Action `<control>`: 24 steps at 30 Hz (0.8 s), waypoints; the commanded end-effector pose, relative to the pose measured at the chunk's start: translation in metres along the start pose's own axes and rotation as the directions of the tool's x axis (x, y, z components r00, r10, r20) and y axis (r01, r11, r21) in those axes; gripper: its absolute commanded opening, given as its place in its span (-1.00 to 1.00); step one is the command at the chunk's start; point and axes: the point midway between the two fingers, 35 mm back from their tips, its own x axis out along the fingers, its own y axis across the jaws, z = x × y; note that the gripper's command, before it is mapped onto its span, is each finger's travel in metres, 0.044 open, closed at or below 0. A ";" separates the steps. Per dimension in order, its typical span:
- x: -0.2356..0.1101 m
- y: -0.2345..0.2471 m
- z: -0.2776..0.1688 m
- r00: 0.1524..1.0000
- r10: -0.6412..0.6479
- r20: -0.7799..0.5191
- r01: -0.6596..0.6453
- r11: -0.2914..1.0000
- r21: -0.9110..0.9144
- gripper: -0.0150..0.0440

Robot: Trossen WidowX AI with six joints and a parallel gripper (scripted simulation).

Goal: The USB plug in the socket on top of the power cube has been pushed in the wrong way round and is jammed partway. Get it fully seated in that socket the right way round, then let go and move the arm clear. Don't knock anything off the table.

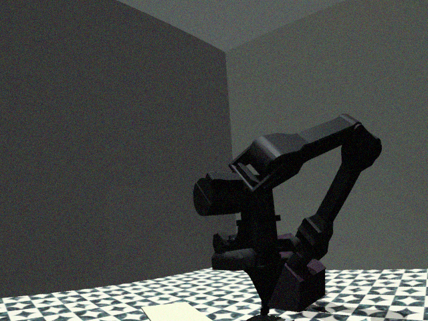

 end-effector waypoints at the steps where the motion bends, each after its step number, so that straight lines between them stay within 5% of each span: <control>1: 0.001 0.000 0.000 1.000 0.003 -0.004 -0.003 1.000 0.006 -0.49; 24: 0.003 0.000 0.000 1.000 0.003 -0.004 -0.003 1.000 0.006 -0.49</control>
